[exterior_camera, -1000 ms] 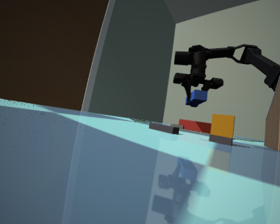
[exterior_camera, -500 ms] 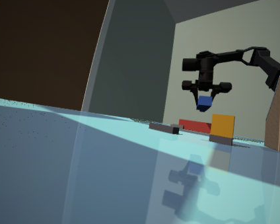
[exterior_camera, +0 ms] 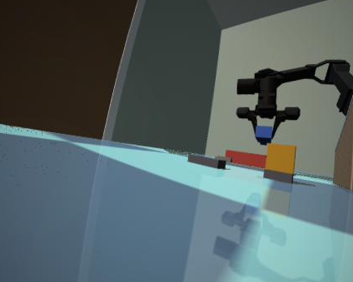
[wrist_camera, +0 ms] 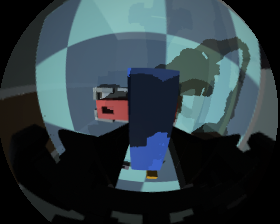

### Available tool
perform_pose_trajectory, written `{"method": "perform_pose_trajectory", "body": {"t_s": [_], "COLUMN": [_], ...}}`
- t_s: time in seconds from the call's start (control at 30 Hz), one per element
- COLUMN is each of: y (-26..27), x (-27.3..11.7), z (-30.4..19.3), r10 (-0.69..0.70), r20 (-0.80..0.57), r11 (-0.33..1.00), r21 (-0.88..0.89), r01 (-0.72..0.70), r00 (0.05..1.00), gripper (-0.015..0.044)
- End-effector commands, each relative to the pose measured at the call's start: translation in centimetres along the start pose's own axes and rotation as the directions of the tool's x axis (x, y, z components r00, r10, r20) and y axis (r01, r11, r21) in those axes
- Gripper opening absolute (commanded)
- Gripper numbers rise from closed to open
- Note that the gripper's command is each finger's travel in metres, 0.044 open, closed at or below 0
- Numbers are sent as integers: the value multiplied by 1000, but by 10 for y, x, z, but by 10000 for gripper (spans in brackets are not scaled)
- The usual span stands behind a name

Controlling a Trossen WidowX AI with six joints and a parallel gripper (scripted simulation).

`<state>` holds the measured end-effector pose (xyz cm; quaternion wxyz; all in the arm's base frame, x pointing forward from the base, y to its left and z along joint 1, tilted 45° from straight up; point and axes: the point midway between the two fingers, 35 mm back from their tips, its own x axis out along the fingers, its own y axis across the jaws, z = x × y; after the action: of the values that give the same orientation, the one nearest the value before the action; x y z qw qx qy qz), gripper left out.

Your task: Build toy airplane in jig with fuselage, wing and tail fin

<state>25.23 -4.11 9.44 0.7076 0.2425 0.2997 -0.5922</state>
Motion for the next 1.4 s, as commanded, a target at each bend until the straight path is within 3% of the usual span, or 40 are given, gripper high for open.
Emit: {"method": "perform_pose_trajectory", "body": {"t_s": [0.0, 0.07, 0.67, 1.37], "y": [-1, -1, 0, 0], "x": [0, 0, 0, 34], "z": [1, 1, 2, 3], "r10": [5, 5, 6, 6], "r20": [5, 5, 5, 6], "r11": [1000, 1000, 1000, 1000], "r21": [11, 11, 11, 11], "r01": [-6, -6, -6, -6], "r00": [1000, 1000, 1000, 1000], "gripper": [157, 195, 195, 195]}}
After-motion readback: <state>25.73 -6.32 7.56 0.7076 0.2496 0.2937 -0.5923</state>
